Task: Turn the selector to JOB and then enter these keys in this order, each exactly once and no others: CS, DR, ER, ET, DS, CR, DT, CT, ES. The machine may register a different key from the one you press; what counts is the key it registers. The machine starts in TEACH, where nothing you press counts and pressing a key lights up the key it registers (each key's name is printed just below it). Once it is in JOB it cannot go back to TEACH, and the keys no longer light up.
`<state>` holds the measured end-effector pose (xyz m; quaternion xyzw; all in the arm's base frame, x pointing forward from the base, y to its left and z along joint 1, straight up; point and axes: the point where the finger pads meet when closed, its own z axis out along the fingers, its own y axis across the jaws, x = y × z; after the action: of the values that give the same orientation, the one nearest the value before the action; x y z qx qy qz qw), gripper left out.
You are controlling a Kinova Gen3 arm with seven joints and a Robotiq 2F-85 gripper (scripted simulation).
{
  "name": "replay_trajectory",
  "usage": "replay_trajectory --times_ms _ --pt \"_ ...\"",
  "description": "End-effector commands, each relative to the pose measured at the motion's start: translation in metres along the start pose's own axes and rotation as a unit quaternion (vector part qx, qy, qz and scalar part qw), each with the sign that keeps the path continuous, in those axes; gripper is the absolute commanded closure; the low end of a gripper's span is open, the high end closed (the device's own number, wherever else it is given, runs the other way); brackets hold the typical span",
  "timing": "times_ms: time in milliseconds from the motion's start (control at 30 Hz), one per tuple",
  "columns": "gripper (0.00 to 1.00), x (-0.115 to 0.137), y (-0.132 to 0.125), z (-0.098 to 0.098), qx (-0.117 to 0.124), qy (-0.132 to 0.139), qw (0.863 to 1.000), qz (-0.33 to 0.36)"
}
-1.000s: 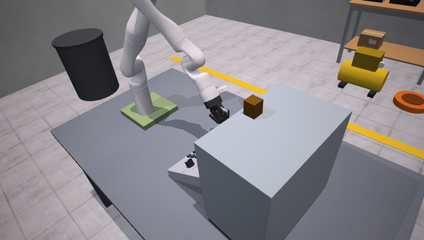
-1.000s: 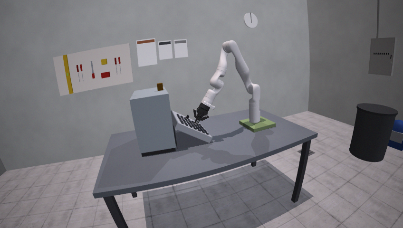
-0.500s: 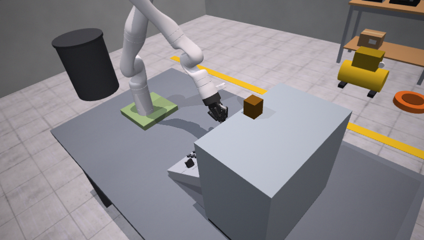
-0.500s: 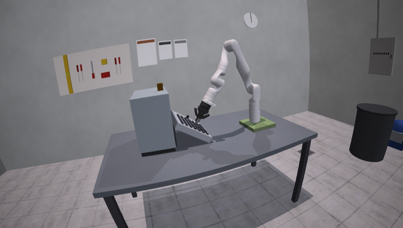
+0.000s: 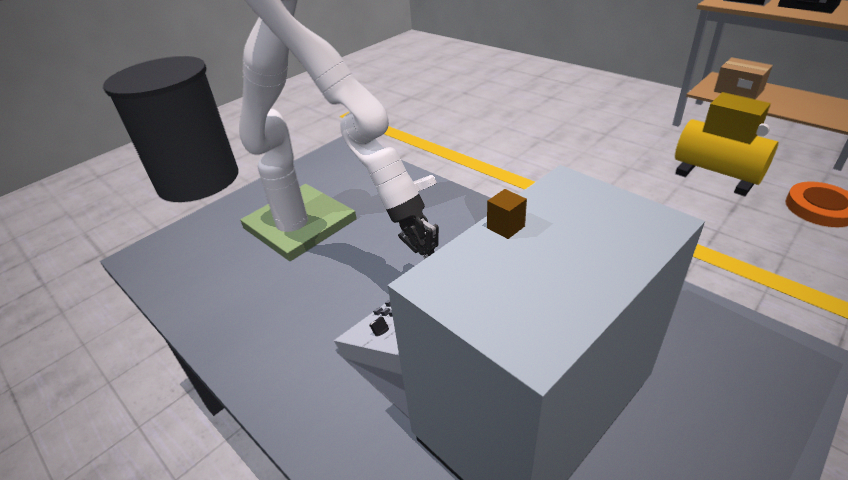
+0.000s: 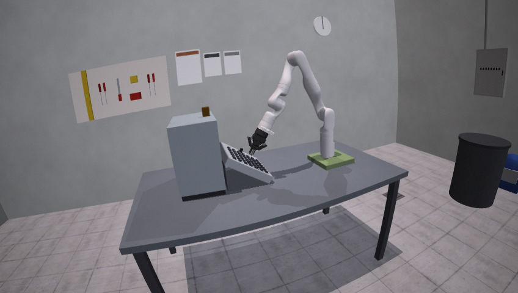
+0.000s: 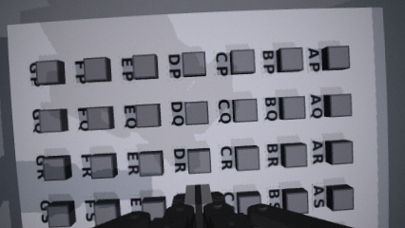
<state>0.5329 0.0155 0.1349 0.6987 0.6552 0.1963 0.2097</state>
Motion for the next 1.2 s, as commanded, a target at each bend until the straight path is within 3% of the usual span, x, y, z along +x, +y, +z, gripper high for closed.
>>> replay_trajectory --times_ms 0,1167 --pt "0.9 -0.013 0.002 0.0 -0.004 0.003 1.0 -0.001" --pt "0.9 -0.017 0.002 0.022 -0.004 0.003 1.0 -0.001"
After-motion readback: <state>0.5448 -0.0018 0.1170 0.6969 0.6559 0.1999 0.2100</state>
